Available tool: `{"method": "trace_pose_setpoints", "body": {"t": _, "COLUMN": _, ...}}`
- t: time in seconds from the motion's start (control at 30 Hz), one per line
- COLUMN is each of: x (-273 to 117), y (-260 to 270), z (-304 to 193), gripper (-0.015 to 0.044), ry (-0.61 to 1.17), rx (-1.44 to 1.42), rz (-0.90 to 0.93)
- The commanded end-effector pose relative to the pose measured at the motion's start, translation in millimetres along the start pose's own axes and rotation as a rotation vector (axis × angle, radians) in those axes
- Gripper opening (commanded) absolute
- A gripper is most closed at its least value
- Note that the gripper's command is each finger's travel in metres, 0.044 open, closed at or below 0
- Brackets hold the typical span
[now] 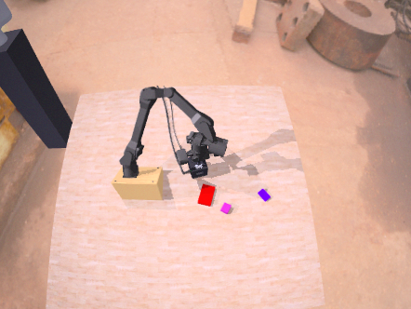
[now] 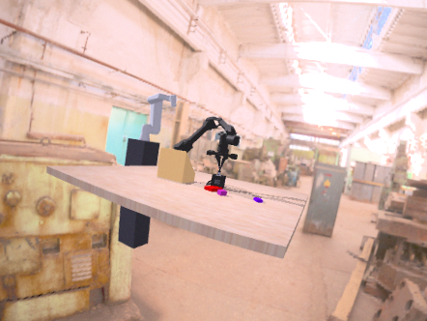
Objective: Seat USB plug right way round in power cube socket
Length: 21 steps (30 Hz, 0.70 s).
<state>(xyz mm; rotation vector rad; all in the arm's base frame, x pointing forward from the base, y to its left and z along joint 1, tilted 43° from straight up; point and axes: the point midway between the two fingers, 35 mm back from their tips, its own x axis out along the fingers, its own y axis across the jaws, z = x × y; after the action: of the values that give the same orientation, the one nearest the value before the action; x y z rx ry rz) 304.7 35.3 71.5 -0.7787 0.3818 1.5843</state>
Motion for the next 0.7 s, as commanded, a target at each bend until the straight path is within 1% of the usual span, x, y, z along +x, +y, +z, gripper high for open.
{"method": "trace_pose_setpoints", "body": {"t": 0.0, "x": 0.6, "y": 0.2, "z": 0.5, "gripper": 0.0000, "ry": -0.005, "rx": -0.003, "rz": 0.000}}
{"method": "trace_pose_setpoints", "body": {"t": 0.67, "x": 3.0, "y": 0.2, "z": 0.3, "gripper": 0.0000, "ry": -0.005, "rx": -0.003, "rz": 0.000}}
